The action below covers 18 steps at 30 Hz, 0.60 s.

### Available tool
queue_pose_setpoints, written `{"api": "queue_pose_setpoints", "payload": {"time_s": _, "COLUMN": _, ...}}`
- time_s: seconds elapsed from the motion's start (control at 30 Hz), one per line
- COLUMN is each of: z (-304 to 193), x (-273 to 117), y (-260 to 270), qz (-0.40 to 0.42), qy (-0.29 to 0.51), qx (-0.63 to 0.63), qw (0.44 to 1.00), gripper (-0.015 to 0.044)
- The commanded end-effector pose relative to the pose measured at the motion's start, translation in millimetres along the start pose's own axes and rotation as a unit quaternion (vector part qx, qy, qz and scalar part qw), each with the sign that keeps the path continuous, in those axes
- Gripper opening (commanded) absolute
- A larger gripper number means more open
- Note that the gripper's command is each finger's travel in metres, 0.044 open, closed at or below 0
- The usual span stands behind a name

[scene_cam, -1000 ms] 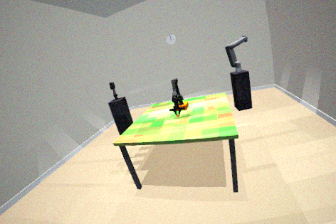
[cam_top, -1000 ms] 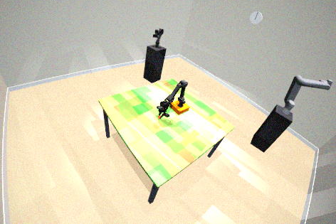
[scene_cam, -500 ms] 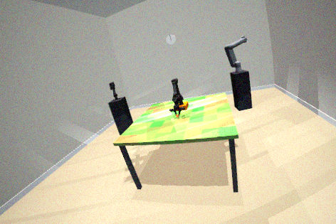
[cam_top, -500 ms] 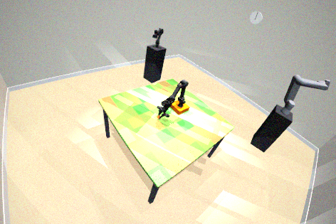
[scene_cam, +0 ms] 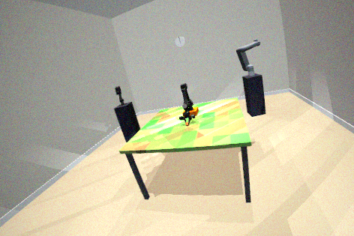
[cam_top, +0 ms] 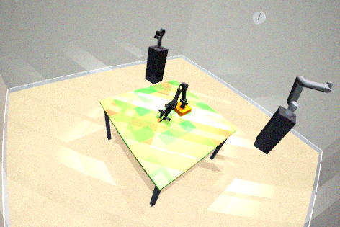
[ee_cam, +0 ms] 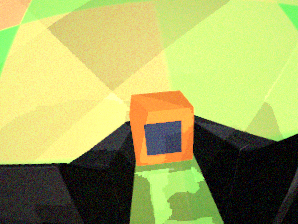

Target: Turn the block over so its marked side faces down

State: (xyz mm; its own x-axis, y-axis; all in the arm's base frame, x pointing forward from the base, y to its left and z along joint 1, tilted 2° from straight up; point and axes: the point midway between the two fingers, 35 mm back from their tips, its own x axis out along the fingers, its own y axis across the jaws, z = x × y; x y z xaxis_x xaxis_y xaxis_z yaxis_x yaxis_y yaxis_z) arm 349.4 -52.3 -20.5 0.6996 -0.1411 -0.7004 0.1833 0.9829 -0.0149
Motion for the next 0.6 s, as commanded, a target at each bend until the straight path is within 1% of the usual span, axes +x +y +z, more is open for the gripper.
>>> {"api": "queue_pose_setpoints", "payload": {"time_s": 0.0, "z": -11, "x": 3, "y": -1, "qz": -0.002, "qy": -0.019, "qx": -0.003, "qw": 1.0, "gripper": 0.0}}
{"api": "queue_pose_setpoints", "payload": {"time_s": 0.47, "z": -17, "x": -10, "y": -2, "qz": -0.003, "qy": -0.113, "qx": -0.003, "qw": 0.994, "gripper": 0.0}}
{"api": "queue_pose_setpoints", "payload": {"time_s": 0.57, "z": -17, "x": -12, "y": -2, "qz": -0.002, "qy": -0.123, "qx": -0.003, "qw": 0.992, "gripper": 0.0}}
